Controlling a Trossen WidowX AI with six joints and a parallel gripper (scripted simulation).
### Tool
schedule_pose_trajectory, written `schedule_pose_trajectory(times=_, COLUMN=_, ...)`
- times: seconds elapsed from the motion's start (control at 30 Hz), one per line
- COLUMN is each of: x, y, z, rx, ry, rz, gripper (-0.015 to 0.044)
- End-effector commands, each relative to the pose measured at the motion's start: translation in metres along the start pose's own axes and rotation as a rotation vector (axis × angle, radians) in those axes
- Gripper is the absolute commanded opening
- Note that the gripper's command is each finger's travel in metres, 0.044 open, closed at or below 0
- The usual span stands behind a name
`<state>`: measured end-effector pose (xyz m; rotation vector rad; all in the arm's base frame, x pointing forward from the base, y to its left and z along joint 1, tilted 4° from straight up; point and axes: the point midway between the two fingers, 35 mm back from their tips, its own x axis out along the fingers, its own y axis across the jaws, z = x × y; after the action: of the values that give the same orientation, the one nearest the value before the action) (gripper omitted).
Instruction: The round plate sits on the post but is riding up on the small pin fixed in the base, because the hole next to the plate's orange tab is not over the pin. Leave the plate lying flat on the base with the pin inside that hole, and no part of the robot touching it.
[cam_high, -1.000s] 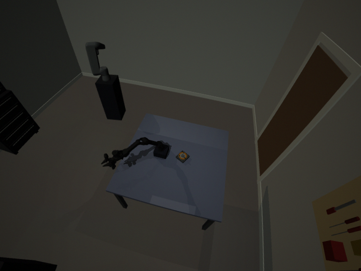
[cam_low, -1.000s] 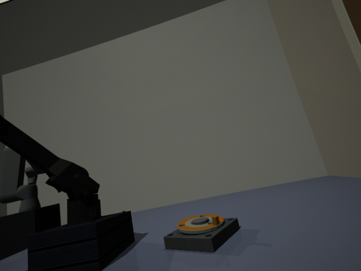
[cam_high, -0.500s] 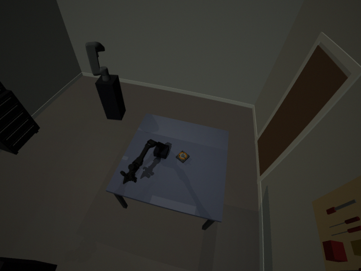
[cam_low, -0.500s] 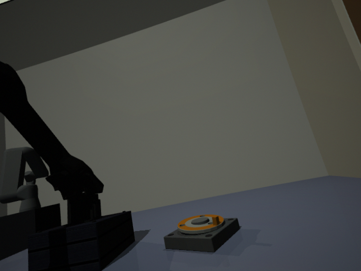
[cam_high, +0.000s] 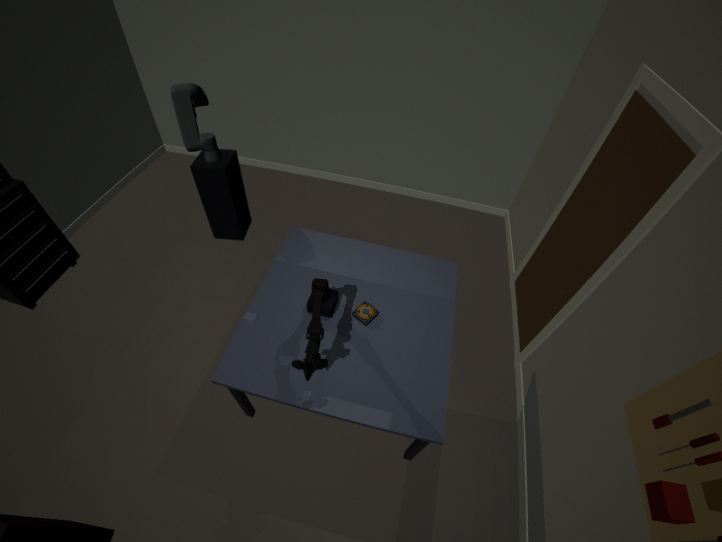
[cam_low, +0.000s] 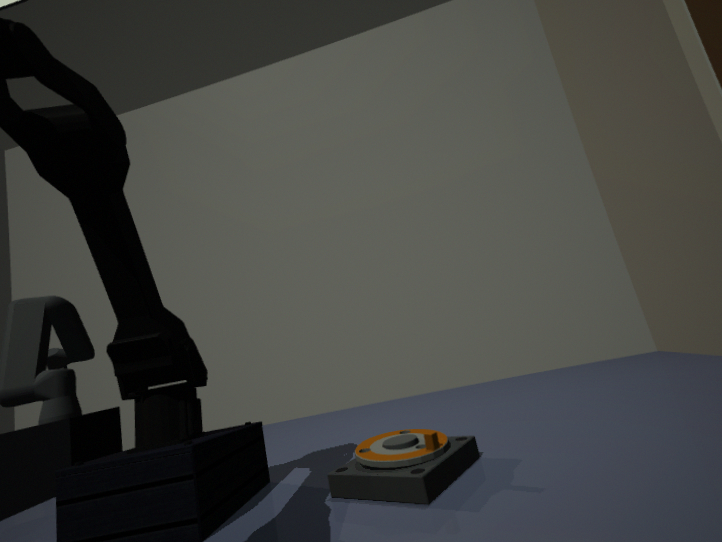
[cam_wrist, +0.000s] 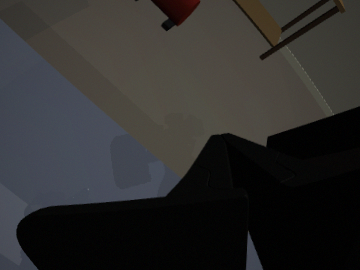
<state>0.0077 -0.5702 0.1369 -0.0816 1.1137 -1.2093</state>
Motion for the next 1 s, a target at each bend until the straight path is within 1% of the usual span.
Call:
schedule_pose_trajectory(times=0.0, x=-0.014, y=0.053, z=0.026, rx=-0.024, ry=-0.024, rz=0.106, gripper=0.0000)
schedule_pose_trajectory(times=0.03, x=-0.022, y=0.079, z=0.038, rx=-0.044, ry=-0.037, rz=0.157, gripper=0.0000)
schedule_pose_trajectory(times=0.17, x=-0.050, y=0.148, z=0.063, rx=-0.102, ry=-0.061, rz=0.292, gripper=0.0000)
schedule_pose_trajectory(times=0.23, x=-0.057, y=0.165, z=0.066, rx=-0.116, ry=-0.060, rz=0.328, gripper=0.0000)
schedule_pose_trajectory(times=0.3, x=-0.080, y=0.212, z=0.072, rx=-0.160, ry=-0.052, rz=0.423, gripper=0.0000)
schedule_pose_trajectory(times=0.43, x=-0.121, y=0.281, z=0.071, rx=-0.236, ry=-0.025, rz=0.565, gripper=0.0000)
schedule_pose_trajectory(times=0.5, x=-0.130, y=0.294, z=0.070, rx=-0.245, ry=-0.017, rz=0.589, gripper=0.0000)
schedule_pose_trajectory(times=0.6, x=-0.172, y=0.347, z=0.061, rx=-0.288, ry=0.026, rz=0.685, gripper=0.0000)
schedule_pose_trajectory(times=0.7, x=-0.212, y=0.388, z=0.045, rx=-0.335, ry=0.075, rz=0.759, gripper=0.0000)
schedule_pose_trajectory(times=0.77, x=-0.222, y=0.398, z=0.040, rx=-0.348, ry=0.089, rz=0.776, gripper=0.0000)
schedule_pose_trajectory(times=0.97, x=-0.309, y=0.462, z=-0.018, rx=-0.479, ry=0.226, rz=0.881, gripper=0.0000)
